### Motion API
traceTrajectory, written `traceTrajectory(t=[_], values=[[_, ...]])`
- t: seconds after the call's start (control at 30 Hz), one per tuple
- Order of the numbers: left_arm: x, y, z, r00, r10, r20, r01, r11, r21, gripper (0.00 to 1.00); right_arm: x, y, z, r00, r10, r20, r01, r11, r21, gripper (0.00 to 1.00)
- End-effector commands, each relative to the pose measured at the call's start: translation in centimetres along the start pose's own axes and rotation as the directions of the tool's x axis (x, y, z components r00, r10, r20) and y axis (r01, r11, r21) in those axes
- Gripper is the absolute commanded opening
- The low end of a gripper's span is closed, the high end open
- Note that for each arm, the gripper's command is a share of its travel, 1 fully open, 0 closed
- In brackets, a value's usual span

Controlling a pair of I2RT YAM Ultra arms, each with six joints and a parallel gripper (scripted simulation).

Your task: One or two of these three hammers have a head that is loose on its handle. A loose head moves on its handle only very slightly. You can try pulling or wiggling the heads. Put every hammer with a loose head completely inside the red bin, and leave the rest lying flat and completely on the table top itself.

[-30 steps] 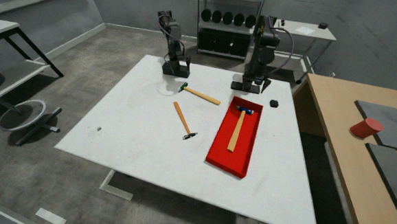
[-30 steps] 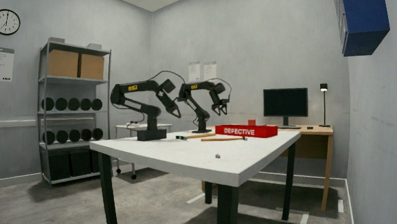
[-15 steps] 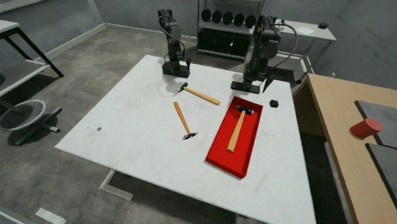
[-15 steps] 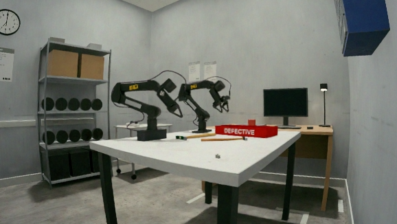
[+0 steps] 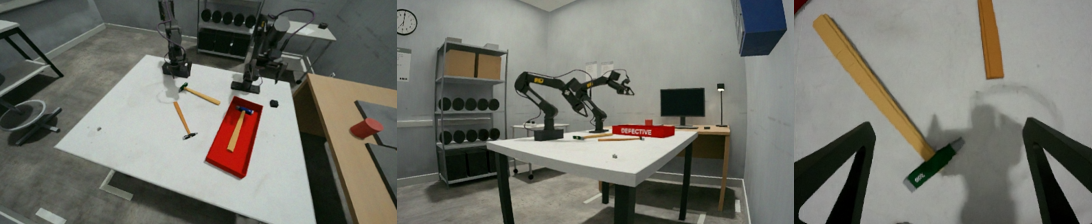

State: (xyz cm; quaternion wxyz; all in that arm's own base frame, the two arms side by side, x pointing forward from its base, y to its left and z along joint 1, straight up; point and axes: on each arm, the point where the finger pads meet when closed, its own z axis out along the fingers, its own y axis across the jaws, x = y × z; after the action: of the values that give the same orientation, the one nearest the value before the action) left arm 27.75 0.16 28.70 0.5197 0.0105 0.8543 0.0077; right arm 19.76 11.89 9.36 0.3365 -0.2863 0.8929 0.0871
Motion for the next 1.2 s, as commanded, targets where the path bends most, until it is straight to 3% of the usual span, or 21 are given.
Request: traceTrajectory(t=[0.0, 0.1, 0.2, 0.27, 0.53, 0.67, 0.73, 0.9, 1.17], values=[[-8.0, 0.2, 1.3, 0.970, -0.019, 0.241, 0.019, 1.000, 0.003, 1.00, -5.3, -0.9, 1.7, 0.994, 0.007, 0.109, -0.009, 1.000, 0.016, 1.00], [-10.6, 0.3, 1.5, 0.945, -0.023, 0.327, 0.024, 1.000, 0.001, 1.00, -8.2, -1.5, 2.3, 0.988, 0.020, 0.153, -0.024, 0.999, 0.028, 1.00], [-11.3, 0.3, 1.5, 0.938, -0.024, 0.346, 0.025, 1.000, 0.002, 1.00, -8.5, -1.7, 3.2, 0.991, 0.022, 0.135, -0.027, 0.999, 0.031, 1.00], [-12.4, 0.3, 1.7, 0.924, -0.025, 0.382, 0.026, 1.000, 0.002, 1.00, -10.4, -2.2, 3.5, 0.988, 0.028, 0.154, -0.035, 0.998, 0.042, 1.00], [-15.4, 0.3, 2.5, 0.885, -0.029, 0.465, 0.030, 1.000, 0.005, 1.00, -15.8, -3.7, 8.2, 0.994, 0.055, 0.096, -0.060, 0.997, 0.056, 1.00], [-16.0, 0.3, 3.0, 0.878, -0.028, 0.478, 0.029, 1.000, 0.005, 1.00, -18.1, -4.4, 11.7, 0.997, 0.069, 0.045, -0.072, 0.996, 0.061, 1.00], [-16.0, 0.3, 3.0, 0.878, -0.028, 0.478, 0.029, 1.000, 0.005, 1.00, -18.1, -4.4, 11.7, 0.997, 0.069, 0.045, -0.072, 0.996, 0.061, 1.00], [-16.3, 0.3, 3.4, 0.876, -0.028, 0.481, 0.029, 1.000, 0.005, 1.00, -20.2, -5.3, 17.6, 0.996, 0.087, -0.025, -0.085, 0.994, 0.069, 1.00], [-16.3, 0.3, 3.4, 0.876, -0.028, 0.482, 0.028, 1.000, 0.005, 1.00, -22.5, -5.9, 19.8, 0.996, 0.092, -0.018, -0.090, 0.993, 0.074, 1.00]])
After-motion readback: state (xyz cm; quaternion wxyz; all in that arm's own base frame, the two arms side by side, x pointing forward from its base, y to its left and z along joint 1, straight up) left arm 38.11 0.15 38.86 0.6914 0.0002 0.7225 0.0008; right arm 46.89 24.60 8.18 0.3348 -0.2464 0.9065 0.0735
